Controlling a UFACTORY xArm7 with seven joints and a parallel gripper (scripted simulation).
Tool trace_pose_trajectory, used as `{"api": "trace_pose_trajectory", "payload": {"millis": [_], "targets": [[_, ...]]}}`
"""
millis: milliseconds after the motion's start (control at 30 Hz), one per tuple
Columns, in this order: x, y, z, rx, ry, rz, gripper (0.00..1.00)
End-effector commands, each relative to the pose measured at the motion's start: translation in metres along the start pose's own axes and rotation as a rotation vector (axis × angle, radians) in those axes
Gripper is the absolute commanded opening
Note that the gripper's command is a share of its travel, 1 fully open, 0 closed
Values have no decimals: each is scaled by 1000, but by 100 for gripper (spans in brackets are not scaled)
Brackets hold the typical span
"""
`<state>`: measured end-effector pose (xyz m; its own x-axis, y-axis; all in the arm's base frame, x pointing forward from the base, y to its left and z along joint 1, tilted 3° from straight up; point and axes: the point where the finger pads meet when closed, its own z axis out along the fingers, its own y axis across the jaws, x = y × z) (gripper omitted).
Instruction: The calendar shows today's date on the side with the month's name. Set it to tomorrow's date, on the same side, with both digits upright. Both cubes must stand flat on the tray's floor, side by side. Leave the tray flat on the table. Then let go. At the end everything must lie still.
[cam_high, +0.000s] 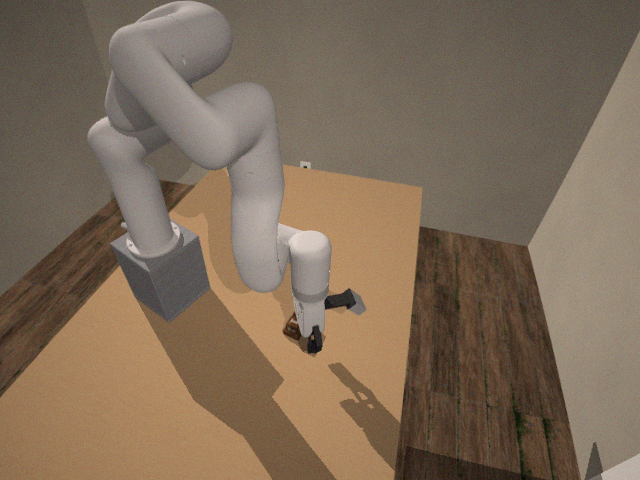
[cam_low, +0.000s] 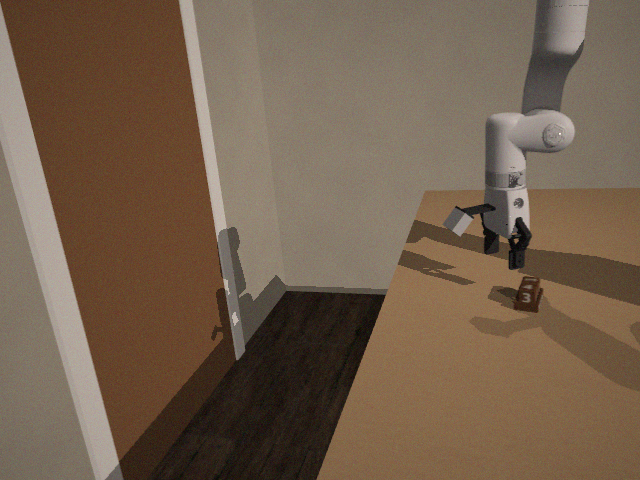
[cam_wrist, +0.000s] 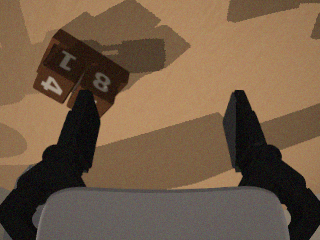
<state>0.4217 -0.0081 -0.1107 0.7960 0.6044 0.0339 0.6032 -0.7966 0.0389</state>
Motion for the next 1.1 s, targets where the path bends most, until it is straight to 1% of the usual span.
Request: {"api": "trace_pose_trajectory", "payload": {"millis": [0,933,1000,1067], "targets": [[1,1,-1,-2,3,0,100],[1,1,-1,-2,3,2,100],[1,1,-1,-2,3,45,100],[-1,0,-1,-2,3,144,100]]}}
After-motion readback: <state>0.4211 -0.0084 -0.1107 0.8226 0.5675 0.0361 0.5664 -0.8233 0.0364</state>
